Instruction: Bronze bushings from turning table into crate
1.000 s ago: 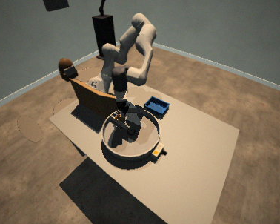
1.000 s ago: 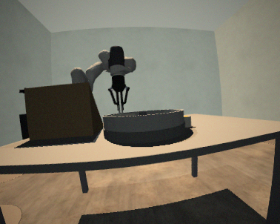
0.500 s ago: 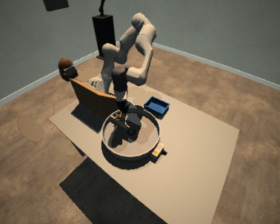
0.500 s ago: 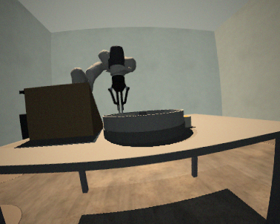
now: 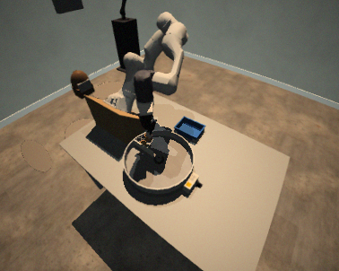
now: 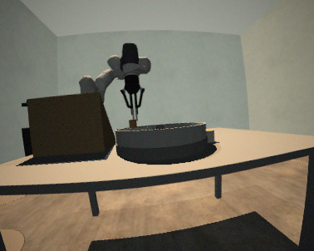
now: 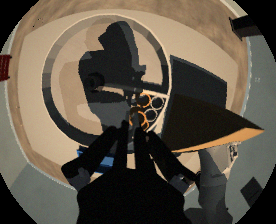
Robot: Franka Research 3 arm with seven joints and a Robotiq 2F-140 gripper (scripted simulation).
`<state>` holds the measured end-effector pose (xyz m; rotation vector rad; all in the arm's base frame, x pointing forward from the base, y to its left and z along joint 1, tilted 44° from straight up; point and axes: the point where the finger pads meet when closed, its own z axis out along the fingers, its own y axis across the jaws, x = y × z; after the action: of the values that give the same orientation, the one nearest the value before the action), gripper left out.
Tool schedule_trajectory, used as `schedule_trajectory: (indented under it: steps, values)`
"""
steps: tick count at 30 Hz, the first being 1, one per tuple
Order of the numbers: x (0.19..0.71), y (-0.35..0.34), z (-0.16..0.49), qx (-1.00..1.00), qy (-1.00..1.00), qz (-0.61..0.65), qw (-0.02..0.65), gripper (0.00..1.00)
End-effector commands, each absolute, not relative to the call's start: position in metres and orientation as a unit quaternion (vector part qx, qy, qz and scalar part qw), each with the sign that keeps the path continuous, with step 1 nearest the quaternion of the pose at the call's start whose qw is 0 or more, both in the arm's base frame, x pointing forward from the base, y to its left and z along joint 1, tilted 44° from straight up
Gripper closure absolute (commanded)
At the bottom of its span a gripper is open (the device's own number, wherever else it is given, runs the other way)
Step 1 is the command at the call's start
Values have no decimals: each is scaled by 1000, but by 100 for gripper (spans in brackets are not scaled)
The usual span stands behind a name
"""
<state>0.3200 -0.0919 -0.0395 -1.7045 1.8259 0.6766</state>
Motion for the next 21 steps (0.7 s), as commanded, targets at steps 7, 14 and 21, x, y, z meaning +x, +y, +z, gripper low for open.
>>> schedule_trajectory:
  steps: [7, 14, 21]
  values:
    - [317, -109, -19, -627, 683, 260, 271, 100]
    - [317, -109, -18, -627, 683, 260, 271, 100]
    - [317, -109, -18, -627, 683, 260, 271, 100]
